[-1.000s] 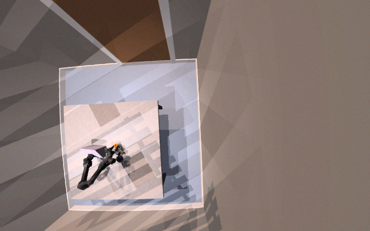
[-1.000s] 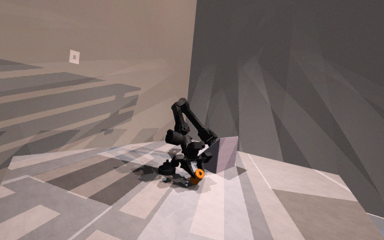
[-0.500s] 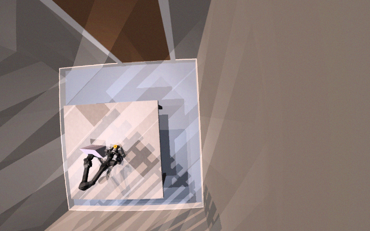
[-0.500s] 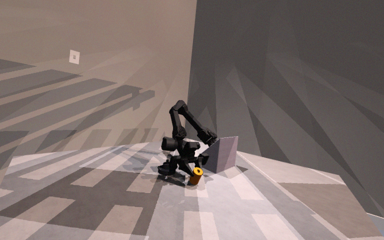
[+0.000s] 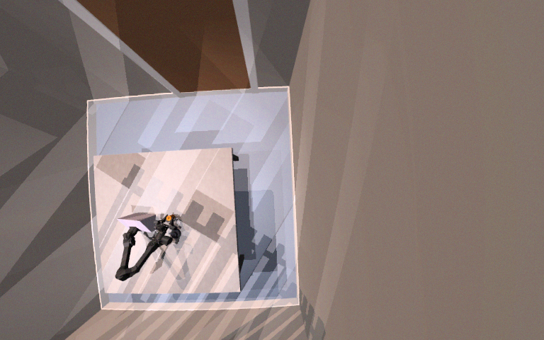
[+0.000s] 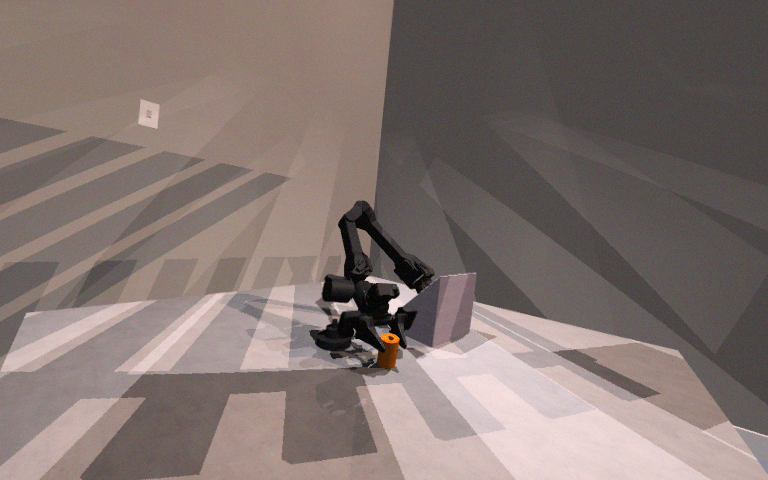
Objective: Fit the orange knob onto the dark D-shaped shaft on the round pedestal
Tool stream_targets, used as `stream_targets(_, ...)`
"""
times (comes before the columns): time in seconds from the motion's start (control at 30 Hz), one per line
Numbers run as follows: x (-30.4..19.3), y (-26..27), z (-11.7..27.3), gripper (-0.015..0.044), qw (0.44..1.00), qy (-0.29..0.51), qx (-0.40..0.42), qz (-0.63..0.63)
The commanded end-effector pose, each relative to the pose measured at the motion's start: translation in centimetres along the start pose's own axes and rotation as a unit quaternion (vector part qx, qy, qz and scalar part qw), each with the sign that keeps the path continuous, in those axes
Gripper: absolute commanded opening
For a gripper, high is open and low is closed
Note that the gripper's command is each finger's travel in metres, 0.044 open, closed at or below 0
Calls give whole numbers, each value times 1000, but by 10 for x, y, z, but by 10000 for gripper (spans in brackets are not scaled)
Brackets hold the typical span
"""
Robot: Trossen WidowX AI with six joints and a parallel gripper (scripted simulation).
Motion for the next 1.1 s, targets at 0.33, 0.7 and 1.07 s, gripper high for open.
stream_targets(0.33,0,0,0,260,1000,-1,0,0)
stream_targets(0.7,0,0,0,286,1000,-1,0,0)
stream_targets(1.07,0,0,0,440,1000,-1,0,0)
Point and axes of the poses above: the point midway between the two fingers, 35 mm back from their tips, its own z axis back along the fingers, its own y axis across the jaws, x = y × z, the point moved 9 cm from there along z, back along the fingers, and after that the axes turned 2 degrees about -z, right-handed, at the moved point
